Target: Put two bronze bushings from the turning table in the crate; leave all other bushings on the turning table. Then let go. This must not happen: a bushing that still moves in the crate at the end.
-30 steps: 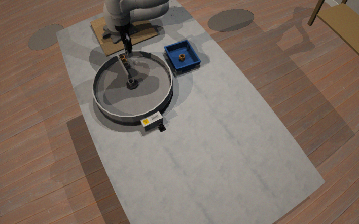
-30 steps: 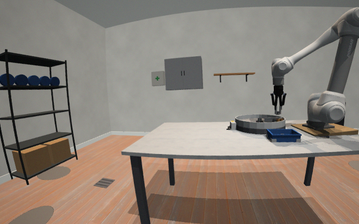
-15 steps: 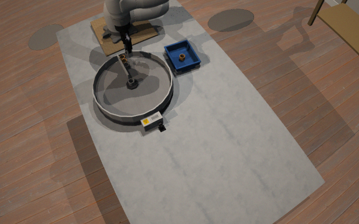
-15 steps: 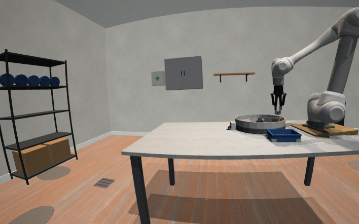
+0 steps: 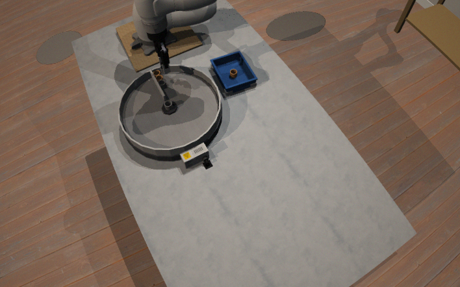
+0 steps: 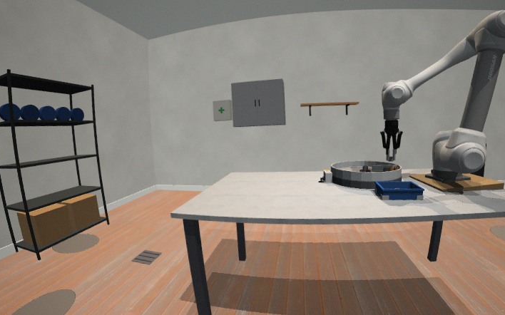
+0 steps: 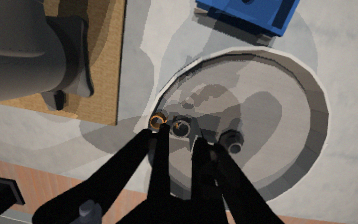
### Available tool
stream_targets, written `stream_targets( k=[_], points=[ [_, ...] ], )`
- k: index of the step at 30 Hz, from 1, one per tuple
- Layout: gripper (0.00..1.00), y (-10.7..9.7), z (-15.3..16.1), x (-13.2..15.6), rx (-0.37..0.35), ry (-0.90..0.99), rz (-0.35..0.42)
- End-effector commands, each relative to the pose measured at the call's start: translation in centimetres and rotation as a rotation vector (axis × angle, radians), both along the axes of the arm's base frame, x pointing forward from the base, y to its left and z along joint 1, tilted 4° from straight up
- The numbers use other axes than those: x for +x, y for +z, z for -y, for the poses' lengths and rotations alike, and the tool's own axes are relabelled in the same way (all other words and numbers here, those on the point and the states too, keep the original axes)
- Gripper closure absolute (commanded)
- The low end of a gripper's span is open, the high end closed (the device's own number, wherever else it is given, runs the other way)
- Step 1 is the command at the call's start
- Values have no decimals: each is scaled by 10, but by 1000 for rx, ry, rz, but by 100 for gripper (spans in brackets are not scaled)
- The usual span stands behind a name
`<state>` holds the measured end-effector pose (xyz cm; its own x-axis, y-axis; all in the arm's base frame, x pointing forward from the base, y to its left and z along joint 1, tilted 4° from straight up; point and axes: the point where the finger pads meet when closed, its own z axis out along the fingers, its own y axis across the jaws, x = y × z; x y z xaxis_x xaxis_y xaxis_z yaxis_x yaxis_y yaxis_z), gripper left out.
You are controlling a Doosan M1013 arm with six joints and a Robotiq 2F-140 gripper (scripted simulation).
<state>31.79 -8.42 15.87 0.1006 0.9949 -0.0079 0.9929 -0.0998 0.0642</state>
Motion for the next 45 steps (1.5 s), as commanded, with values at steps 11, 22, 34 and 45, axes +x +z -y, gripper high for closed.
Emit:
stream_targets(
  k=[11, 22, 34, 45],
  points=[
    [100, 5, 32, 68, 0, 0, 0],
    [100, 9, 62, 133, 0, 0, 0],
    [100, 9, 62, 133, 0, 0, 0],
    [100, 9, 62, 133, 0, 0, 0]
  ],
)
